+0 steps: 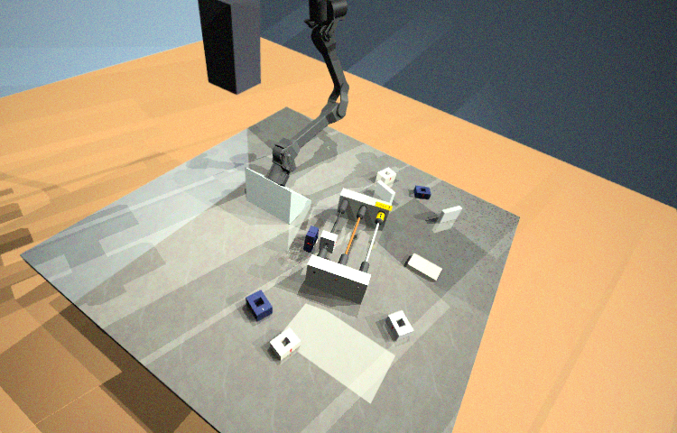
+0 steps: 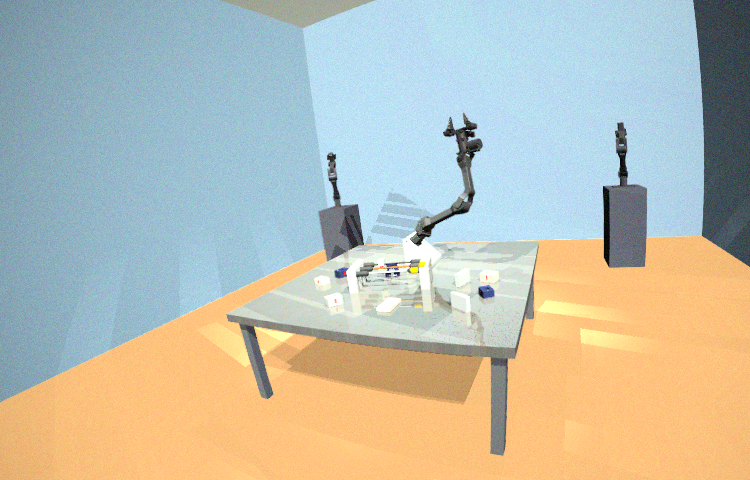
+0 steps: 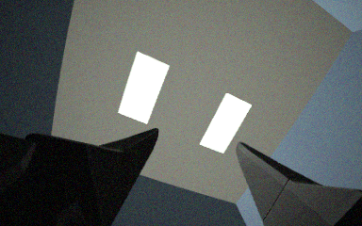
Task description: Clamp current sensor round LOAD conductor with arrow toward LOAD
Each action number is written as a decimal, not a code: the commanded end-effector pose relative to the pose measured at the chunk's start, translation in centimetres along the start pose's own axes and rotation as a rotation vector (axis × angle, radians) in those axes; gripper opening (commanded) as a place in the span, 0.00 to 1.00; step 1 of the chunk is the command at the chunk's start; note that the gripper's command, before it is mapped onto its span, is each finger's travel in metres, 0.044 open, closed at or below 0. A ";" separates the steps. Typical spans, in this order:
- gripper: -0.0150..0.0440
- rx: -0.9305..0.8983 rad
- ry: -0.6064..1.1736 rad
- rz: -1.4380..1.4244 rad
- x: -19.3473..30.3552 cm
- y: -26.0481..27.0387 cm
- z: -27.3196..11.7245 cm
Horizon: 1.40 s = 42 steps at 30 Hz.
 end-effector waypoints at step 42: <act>1.00 -1.058 1.053 -0.389 32.6 7.0 -31.6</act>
Point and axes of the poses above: the point midway between the two fingers, 35 mm back from their tips, its own z axis out along the fingers, its own y axis across the jaws, x = y × z, the point moved 6 cm from there along -z, back along the fingers, and after that the axes turned 15 degrees about -z, right-handed, at the moved point
